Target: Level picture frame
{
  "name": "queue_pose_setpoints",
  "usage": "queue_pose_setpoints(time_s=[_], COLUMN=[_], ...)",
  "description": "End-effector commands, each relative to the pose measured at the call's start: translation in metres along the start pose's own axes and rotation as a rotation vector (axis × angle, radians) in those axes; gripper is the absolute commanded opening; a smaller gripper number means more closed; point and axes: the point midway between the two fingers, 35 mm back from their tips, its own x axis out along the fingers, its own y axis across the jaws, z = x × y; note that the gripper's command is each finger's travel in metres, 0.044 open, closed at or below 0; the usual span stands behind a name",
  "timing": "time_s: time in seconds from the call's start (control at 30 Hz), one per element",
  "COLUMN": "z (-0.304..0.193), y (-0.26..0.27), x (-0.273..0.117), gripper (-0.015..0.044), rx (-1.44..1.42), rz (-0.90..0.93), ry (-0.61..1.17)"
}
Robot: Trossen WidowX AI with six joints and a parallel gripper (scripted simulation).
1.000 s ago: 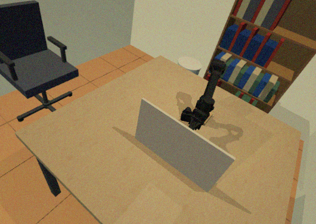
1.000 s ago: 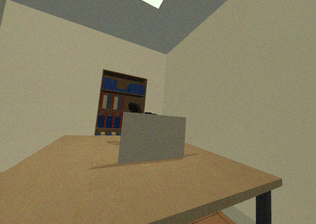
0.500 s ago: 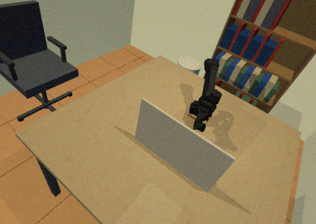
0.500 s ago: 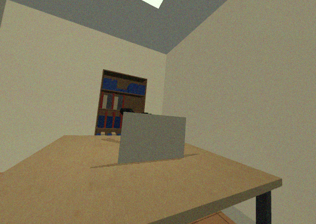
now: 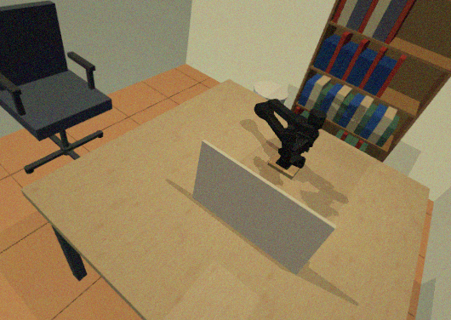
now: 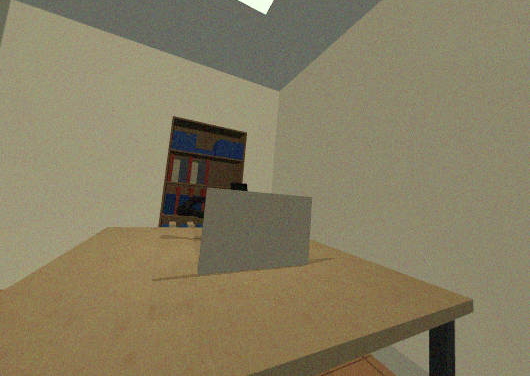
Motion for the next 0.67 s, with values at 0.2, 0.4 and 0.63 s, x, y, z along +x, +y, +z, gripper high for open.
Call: queue_pose_setpoints(time_s=[0.2,0.4,0.63], z=[0.0049,0.0049,0.0049], y=[0.0008,0.0008,0.0008], x=[-0.0042,-0.0042,-0.0042], gripper=[0.0260,0.0260,0.0260], rx=[-0.006,-0.006,-0.006], rz=[-0.002,-0.002,-0.002], ry=[-0.006,-0.006,-0.006])
